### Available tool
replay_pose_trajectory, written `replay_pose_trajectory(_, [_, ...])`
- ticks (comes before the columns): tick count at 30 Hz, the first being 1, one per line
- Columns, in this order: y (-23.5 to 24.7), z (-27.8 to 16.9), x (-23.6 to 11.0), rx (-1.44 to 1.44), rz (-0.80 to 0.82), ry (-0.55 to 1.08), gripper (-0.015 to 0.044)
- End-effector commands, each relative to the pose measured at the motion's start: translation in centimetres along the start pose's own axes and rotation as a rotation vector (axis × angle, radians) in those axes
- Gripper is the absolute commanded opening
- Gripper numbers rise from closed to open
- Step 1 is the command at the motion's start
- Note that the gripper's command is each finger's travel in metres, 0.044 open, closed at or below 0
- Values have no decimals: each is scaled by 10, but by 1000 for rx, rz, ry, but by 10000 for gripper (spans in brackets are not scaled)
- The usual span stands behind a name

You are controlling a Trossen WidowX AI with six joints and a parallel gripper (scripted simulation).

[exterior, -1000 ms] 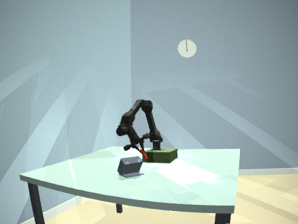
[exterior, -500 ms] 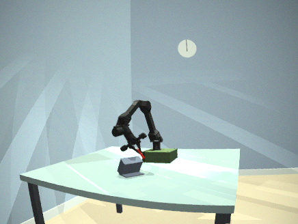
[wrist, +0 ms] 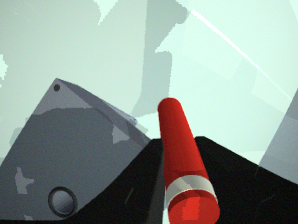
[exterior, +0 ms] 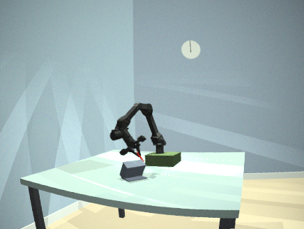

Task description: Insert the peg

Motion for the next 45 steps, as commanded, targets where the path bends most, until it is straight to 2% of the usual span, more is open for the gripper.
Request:
replay_pose_trajectory(1, [6, -2, -6, 2, -6, 34, 0])
replay_pose_trajectory(45, [61, 16, -50, 99, -60, 267, 0])
Point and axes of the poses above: the point midway between the two fingers, 35 mm back from their tips, its own x axis out along the fingers, its own y axis across the jaws, z = x × y, the point moved 4 cm from there along -x, back along the fingers, and after that the axes turned 8 degrees about -x, right-handed, at the moved point
